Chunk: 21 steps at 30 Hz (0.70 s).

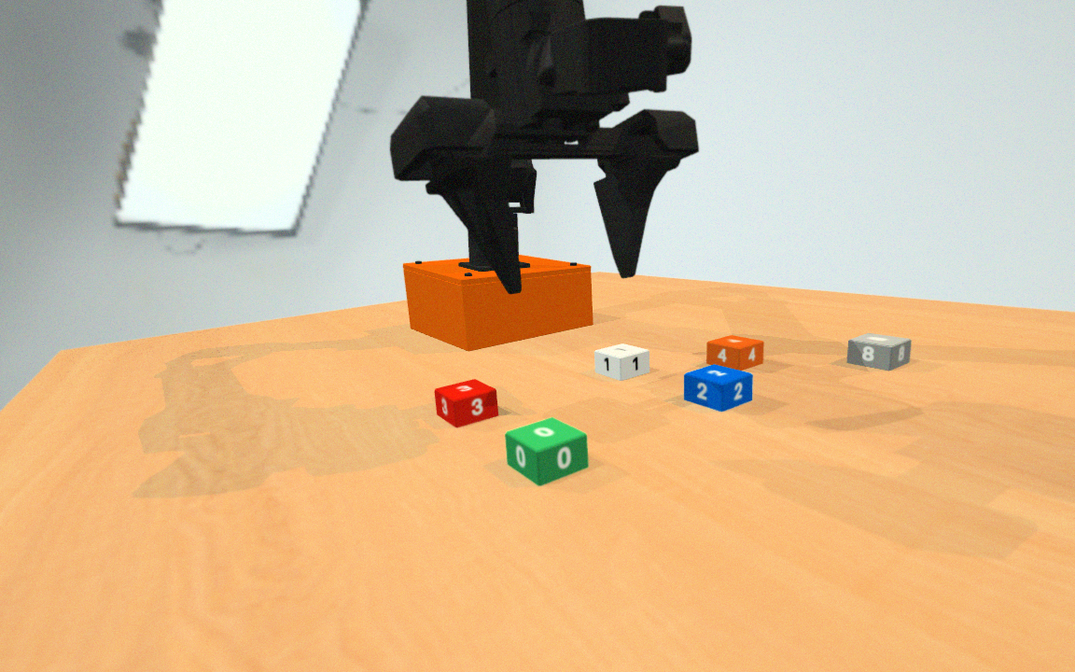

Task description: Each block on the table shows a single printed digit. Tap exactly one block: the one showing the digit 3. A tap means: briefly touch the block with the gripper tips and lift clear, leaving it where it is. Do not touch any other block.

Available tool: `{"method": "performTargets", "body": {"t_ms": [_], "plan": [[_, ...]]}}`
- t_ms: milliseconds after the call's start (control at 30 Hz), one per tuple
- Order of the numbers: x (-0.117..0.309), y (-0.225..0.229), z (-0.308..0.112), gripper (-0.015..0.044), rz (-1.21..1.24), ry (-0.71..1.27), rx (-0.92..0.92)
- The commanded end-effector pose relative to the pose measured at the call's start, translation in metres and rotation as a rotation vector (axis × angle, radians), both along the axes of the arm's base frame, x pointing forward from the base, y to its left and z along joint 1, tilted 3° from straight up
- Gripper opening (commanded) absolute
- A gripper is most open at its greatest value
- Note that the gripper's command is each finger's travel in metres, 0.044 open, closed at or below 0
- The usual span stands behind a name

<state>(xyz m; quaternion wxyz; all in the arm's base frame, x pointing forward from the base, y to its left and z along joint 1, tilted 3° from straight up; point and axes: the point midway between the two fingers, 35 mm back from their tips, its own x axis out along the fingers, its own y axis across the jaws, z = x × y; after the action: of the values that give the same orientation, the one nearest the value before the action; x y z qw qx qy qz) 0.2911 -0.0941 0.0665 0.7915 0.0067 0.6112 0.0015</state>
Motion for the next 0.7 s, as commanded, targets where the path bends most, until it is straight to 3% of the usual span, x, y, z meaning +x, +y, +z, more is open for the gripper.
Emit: {"method": "performTargets", "body": {"t_ms": [0, 100, 667], "plan": [[-0.043, -0.054, 0.022, 0.0400, 0.035, 0.147, -0.015], [-0.059, -0.066, 0.031, 0.0400, 0.052, 0.186, -0.006], [-0.059, -0.066, 0.031, 0.0400, 0.052, 0.186, -0.006]]}}
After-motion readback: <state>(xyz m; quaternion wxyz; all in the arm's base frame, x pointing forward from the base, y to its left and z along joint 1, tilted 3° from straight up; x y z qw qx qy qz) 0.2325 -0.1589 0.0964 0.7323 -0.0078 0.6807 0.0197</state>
